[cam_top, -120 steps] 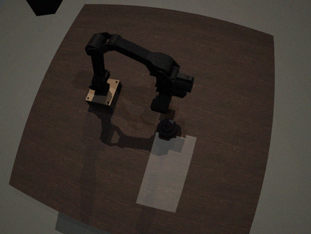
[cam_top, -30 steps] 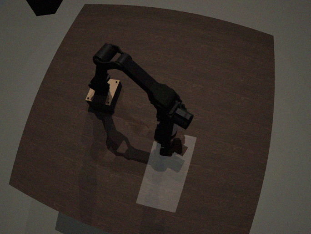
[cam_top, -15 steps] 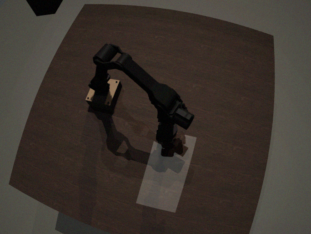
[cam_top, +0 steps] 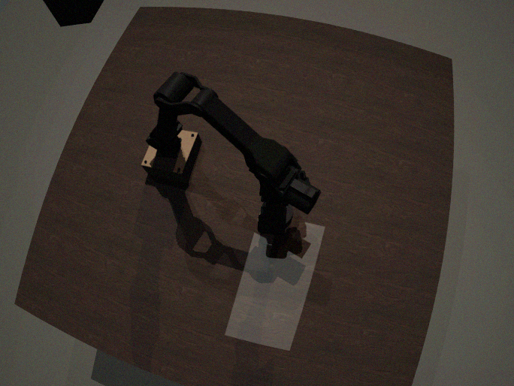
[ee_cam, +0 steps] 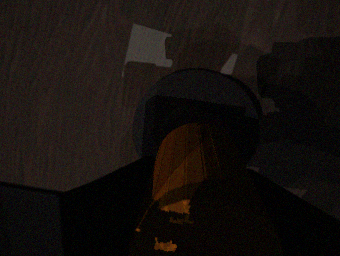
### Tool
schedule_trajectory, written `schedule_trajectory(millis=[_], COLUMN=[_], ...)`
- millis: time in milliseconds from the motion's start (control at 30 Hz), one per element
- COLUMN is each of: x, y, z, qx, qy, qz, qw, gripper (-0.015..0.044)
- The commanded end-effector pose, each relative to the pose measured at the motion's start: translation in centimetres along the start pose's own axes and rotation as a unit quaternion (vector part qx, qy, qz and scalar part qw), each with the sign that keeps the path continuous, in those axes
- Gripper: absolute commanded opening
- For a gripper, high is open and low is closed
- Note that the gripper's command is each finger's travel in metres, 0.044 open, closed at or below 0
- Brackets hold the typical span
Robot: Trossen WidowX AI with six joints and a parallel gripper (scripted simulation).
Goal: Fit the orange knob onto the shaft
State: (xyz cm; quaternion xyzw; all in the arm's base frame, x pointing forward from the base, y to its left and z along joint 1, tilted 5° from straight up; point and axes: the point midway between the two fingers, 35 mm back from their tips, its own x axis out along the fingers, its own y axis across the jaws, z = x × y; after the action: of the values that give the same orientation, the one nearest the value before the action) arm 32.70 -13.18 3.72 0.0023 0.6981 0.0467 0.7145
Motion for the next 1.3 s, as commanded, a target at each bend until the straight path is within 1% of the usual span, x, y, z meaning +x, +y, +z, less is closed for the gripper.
schedule_trajectory(millis=[0, 267, 500, 1267], x=[-0.05, -0.46, -0.65, -0.20], y=[0.01, 0.19, 0.17, -0.14], z=[-0.04, -0.25, -0.19, 0.21], qx=[-0.002, -0.006, -0.107, -0.107], qy=[-0.001, -0.001, -0.001, -0.001], qz=[-0.002, -0.002, -0.002, -0.002], qw=[1.000, 1.000, 0.994, 0.994], gripper=[0.0000, 0.0000, 0.0000, 0.0000])
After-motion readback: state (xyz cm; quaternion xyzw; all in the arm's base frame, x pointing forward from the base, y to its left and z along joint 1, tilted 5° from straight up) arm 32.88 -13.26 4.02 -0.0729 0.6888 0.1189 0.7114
